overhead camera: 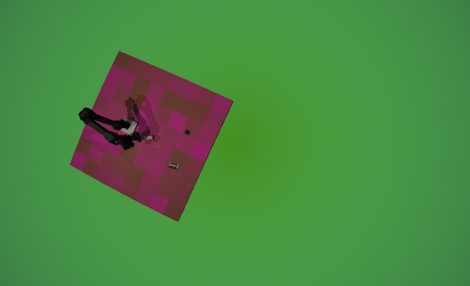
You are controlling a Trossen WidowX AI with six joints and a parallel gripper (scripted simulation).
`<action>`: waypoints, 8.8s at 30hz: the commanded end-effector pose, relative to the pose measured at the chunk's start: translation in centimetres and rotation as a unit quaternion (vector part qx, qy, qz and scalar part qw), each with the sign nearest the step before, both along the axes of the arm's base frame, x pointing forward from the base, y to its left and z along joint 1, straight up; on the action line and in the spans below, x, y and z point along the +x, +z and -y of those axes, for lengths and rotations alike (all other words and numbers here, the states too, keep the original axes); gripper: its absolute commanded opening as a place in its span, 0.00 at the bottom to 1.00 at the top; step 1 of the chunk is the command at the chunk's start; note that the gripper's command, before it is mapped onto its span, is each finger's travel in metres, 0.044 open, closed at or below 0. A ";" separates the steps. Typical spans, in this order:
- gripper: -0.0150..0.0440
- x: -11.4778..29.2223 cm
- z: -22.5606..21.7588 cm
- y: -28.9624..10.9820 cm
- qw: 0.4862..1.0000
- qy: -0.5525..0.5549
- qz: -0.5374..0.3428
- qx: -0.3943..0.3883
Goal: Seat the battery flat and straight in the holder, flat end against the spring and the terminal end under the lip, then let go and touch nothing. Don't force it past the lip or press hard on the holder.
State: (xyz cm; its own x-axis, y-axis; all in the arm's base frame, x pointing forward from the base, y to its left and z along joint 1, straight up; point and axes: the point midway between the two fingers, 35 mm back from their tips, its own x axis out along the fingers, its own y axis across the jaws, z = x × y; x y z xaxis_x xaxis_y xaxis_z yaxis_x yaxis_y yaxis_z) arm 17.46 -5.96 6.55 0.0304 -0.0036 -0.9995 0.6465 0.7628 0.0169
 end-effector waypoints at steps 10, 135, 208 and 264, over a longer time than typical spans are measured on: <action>0.64 -0.1 0.0 -2.3 1.000 -0.003 -0.005 -0.001; 0.36 9.2 -6.7 -0.5 0.543 -0.823 0.017 0.169; 0.36 6.4 -5.3 -2.5 0.530 -0.810 0.035 0.249; 0.36 7.7 -6.0 -3.2 0.544 -0.836 -0.005 0.066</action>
